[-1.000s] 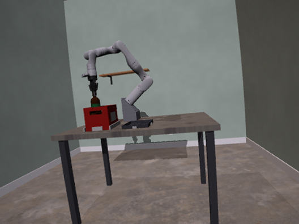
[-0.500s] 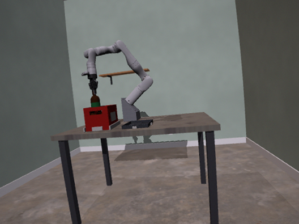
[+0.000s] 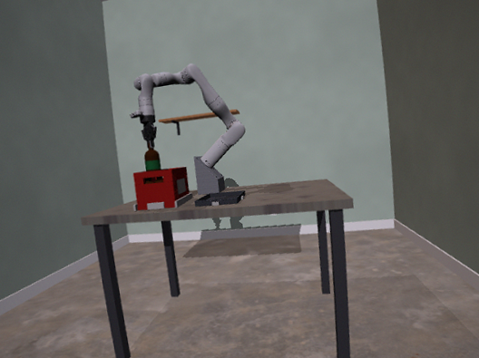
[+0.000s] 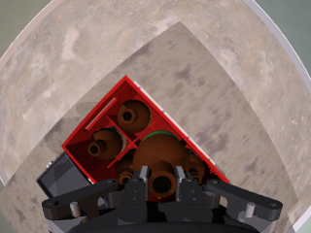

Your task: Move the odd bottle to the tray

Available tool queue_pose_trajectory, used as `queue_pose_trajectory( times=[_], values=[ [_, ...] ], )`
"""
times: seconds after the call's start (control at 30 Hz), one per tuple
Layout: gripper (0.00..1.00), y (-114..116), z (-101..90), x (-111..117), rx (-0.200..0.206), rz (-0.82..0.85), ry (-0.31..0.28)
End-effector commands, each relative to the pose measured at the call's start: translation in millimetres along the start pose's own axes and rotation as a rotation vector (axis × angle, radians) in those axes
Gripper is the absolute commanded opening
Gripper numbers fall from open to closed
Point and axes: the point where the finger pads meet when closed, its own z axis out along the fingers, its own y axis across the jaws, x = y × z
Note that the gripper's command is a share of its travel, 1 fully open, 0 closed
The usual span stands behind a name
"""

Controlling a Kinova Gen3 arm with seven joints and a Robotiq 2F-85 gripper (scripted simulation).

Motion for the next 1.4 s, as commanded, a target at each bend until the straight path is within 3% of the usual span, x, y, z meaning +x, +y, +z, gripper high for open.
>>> queue_pose_trajectory(
  times=[0.0,1.37],
  values=[
    [0.0,0.1,-4.4,1.1,0.0,0.0,0.006],
    [0.0,0.1,-9.7,1.1,0.0,0.0,0.006]
  ],
)
